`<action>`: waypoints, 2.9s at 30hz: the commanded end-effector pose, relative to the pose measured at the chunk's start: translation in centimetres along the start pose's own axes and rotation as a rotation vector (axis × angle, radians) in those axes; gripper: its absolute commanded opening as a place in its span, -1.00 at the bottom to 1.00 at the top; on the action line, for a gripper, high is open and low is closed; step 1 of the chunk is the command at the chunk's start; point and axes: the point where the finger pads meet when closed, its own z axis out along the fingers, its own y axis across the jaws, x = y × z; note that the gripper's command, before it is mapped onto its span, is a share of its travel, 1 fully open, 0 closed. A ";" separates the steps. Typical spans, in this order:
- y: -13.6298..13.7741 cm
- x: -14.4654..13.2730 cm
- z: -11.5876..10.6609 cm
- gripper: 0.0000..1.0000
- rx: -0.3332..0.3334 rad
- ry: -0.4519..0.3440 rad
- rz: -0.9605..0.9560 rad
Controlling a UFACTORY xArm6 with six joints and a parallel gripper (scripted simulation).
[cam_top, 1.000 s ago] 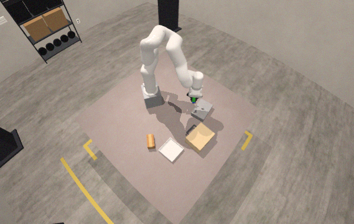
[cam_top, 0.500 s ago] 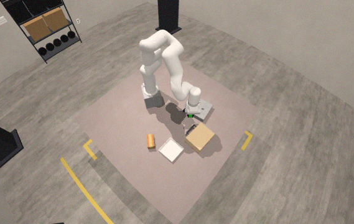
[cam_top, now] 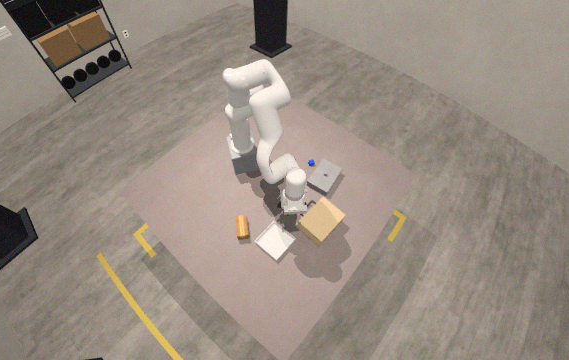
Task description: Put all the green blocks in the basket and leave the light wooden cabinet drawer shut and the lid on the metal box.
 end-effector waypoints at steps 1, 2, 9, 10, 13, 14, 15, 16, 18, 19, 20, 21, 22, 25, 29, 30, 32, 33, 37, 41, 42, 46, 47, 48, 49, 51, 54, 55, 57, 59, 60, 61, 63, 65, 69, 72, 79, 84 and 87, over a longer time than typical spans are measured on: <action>2.6 6.4 0.7 -1.00 0.016 -0.031 -0.011; 3.1 7.4 0.8 -1.00 0.016 -0.031 -0.011; 3.3 7.9 0.9 -1.00 0.016 -0.031 -0.011; 3.3 7.9 0.9 -1.00 0.016 -0.031 -0.011; 3.3 7.9 0.9 -1.00 0.016 -0.031 -0.011; 3.3 7.9 0.9 -1.00 0.016 -0.031 -0.011; 3.3 7.9 0.9 -1.00 0.016 -0.031 -0.011; 3.3 7.9 0.9 -1.00 0.016 -0.031 -0.011; 3.3 7.9 0.9 -1.00 0.016 -0.031 -0.011; 3.3 7.9 0.9 -1.00 0.016 -0.031 -0.011; 3.3 7.9 0.9 -1.00 0.016 -0.031 -0.011; 3.3 7.9 0.9 -1.00 0.016 -0.031 -0.011; 3.3 7.9 0.9 -1.00 0.016 -0.031 -0.011; 3.3 7.9 0.9 -1.00 0.016 -0.031 -0.011; 3.3 7.9 0.9 -1.00 0.016 -0.031 -0.011; 3.3 7.9 1.0 -1.00 0.016 -0.031 -0.011; 3.3 7.9 1.0 -1.00 0.016 -0.031 -0.011; 3.3 7.9 1.1 -1.00 0.016 -0.031 -0.011; 3.3 7.9 1.3 -1.00 0.016 -0.032 -0.011; 3.3 7.9 1.7 -1.00 0.016 -0.032 -0.011; 3.3 7.9 1.8 -1.00 0.016 -0.032 -0.011; 3.3 7.9 2.0 -1.00 0.016 -0.032 -0.011; 3.3 7.9 2.1 -1.00 0.016 -0.032 -0.011; 3.3 7.9 2.2 -1.00 0.016 -0.032 -0.011; 3.3 7.9 2.4 -1.00 0.016 -0.032 -0.011; 3.3 7.9 2.7 -1.00 0.016 -0.032 -0.011; 3.3 7.9 3.1 -1.00 0.016 -0.032 -0.011; 3.2 7.9 3.3 -1.00 0.016 -0.032 -0.011; 3.2 7.9 3.7 -1.00 0.016 -0.032 -0.011; 3.2 7.8 4.0 -1.00 0.016 -0.032 -0.011; 3.2 7.8 4.0 -1.00 0.016 -0.032 -0.011; 3.2 7.8 4.0 -1.00 0.016 -0.032 -0.011; 3.2 7.8 4.4 -1.00 0.016 -0.032 -0.011; 3.2 7.8 4.9 -1.00 0.016 -0.032 -0.011; 3.2 7.8 5.7 -1.00 0.016 -0.032 -0.011; 3.2 7.8 6.4 -1.00 0.016 -0.032 -0.011; 3.2 7.8 7.6 -1.00 0.016 -0.032 -0.011; 3.1 7.8 8.8 -1.00 0.016 -0.032 -0.011; 3.1 7.7 9.5 -1.00 0.016 -0.032 -0.011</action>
